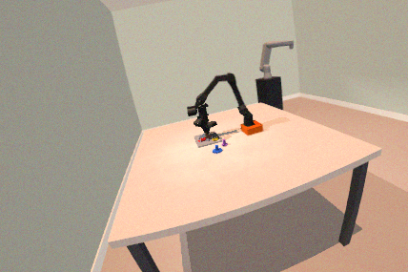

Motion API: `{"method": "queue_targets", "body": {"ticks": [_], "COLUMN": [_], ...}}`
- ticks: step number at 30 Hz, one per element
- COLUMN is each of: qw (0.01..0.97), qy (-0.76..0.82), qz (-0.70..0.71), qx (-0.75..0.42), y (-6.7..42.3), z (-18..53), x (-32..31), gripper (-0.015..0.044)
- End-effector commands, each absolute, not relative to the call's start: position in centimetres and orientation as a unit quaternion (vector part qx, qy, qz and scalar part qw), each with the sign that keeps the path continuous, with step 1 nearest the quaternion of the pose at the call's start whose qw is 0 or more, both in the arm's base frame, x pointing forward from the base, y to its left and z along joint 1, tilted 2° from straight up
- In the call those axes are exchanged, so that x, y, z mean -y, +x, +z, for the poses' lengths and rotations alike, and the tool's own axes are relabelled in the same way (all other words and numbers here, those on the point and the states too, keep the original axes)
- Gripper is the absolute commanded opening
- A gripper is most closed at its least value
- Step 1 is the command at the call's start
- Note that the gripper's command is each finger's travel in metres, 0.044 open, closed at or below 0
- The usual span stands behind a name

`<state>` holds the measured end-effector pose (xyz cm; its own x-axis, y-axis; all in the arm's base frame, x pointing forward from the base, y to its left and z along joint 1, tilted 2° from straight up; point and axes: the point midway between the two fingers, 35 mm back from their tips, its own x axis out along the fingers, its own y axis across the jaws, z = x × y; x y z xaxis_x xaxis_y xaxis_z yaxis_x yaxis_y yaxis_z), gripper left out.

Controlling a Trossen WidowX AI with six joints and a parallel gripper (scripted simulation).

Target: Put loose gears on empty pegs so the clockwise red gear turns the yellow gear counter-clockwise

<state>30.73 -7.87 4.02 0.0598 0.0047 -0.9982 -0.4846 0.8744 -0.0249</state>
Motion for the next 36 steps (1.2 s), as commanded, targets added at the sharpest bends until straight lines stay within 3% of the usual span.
{"method": "queue_targets", "body": {"ticks": [1,14,19,33,36], "qw": [0.709,0.727,0.725,0.721,0.726], "qy": [-0.165,-0.042,-0.062,-0.102,-0.068], "qz": [0.160,0.044,0.062,0.100,0.068], "qx": [-0.667,-0.684,-0.683,-0.678,-0.681], "y": [30.8,30.7,30.7,30.5,30.6], "z": [3.9,3.7,3.9,8.7,8.1], "x": [7.8,7.8,7.8,7.8,6.0], "gripper": [0.0000,0.0000,0.0131,0.0140,0.0219]}}
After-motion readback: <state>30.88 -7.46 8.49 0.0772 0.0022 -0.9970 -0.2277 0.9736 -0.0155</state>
